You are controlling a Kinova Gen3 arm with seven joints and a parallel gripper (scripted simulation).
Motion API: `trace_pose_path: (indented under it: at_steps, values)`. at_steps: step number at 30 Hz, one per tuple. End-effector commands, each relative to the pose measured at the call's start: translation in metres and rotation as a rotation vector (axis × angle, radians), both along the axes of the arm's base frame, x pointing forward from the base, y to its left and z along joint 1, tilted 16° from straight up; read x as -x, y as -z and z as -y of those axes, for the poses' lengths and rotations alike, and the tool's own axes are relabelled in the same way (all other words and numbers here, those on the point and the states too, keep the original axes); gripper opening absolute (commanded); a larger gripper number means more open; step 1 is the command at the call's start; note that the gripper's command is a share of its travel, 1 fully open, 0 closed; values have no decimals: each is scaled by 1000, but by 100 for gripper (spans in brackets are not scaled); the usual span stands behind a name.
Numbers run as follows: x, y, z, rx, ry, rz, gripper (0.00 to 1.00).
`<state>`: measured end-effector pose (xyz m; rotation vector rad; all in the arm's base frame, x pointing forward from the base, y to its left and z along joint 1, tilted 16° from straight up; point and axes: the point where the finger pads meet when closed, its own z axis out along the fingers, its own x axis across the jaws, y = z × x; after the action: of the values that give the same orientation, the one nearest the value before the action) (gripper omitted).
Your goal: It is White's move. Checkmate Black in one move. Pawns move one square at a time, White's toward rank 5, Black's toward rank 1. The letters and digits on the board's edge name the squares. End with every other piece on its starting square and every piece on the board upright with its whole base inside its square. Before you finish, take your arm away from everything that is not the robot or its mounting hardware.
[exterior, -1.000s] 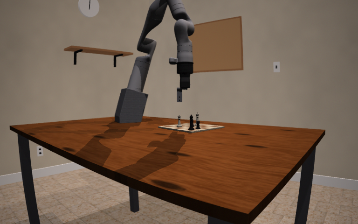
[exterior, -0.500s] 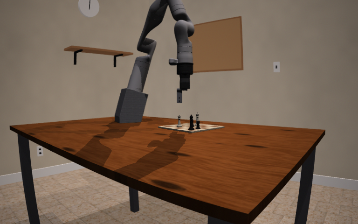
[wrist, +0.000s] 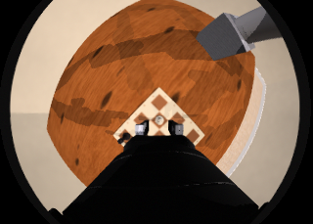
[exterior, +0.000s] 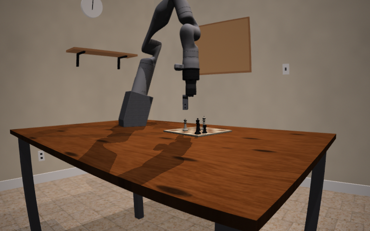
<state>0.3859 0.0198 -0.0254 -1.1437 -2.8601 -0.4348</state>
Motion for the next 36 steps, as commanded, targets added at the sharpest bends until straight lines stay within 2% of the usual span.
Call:
trace_pose_path:
  at_steps: [1, 20, 36]
  values:
    - [2, 5, -4, -2, -6, -5, 79]
    - [1, 27, -9, -2, -6, -5, 79]
    - [0, 31, -10, -2, -6, -5, 79]
